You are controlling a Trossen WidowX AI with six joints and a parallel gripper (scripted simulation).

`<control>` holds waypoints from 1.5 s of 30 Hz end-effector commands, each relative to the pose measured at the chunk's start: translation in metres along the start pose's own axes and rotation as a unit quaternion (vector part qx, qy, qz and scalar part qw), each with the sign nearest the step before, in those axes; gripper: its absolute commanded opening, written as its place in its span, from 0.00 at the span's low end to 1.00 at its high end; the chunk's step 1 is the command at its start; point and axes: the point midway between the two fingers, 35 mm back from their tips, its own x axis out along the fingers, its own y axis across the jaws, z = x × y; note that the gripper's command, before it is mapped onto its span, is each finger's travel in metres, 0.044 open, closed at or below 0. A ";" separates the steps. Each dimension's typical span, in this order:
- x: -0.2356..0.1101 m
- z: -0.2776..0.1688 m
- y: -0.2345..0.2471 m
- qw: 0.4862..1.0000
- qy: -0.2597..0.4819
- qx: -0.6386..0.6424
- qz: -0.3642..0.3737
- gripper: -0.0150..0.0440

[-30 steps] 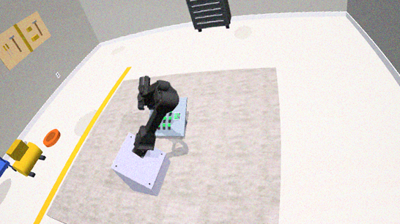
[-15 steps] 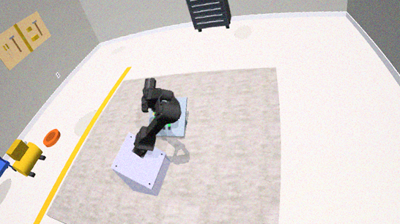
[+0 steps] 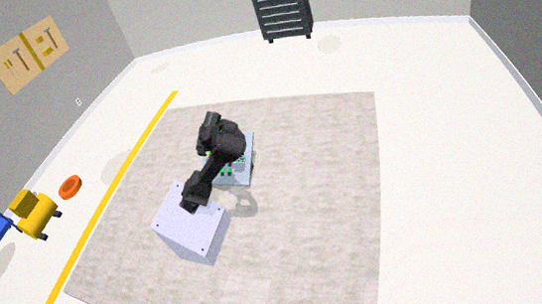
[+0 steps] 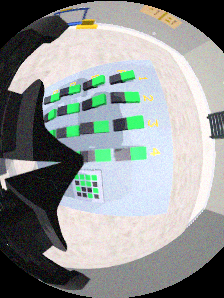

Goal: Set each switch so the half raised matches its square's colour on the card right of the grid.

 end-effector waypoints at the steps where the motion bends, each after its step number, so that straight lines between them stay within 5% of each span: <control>1: 0.006 -0.003 0.001 1.000 0.002 -0.005 0.002 0.25; 45: 0.021 -0.003 0.001 1.000 0.002 -0.005 0.002 0.25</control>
